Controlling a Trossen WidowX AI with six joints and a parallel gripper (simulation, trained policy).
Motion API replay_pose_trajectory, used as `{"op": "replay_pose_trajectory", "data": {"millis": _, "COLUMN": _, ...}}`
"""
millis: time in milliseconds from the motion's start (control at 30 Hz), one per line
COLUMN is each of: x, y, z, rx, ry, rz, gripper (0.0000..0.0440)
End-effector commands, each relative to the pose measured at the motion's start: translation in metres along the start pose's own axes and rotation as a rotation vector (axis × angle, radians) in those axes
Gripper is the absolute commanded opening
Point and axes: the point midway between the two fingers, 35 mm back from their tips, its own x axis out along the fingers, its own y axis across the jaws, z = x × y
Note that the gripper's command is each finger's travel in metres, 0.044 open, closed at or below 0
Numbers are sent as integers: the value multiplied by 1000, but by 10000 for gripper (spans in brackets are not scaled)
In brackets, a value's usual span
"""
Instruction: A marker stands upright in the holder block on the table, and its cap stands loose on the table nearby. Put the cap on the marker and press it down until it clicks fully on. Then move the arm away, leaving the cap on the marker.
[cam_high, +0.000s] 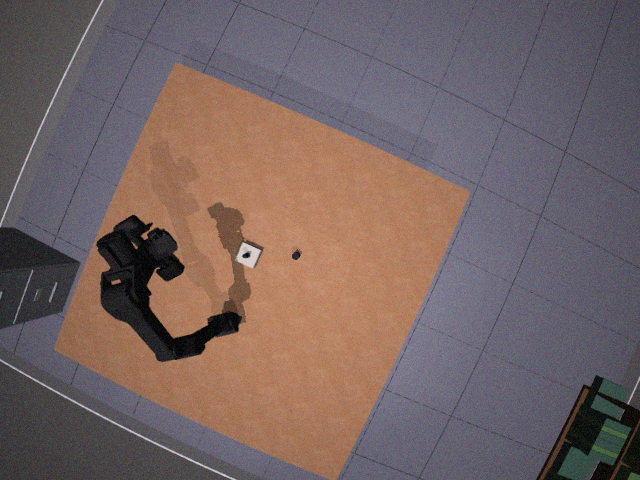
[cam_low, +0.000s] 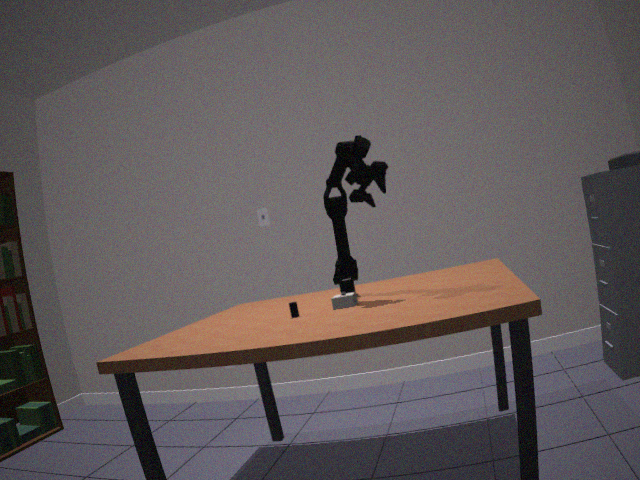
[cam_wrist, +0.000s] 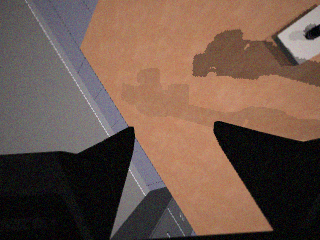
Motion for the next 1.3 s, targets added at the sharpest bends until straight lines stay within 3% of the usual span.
{"op": "replay_pose_trajectory", "data": {"millis": 0, "x": 4, "y": -3, "z": 9, "rx": 32, "ry": -6, "rz": -15, "gripper": 339}}
{"op": "replay_pose_trajectory", "data": {"millis": 1267, "x": 33, "y": -49, "z": 111, "rx": 338, "ry": -127, "rz": -158, "gripper": 339}}
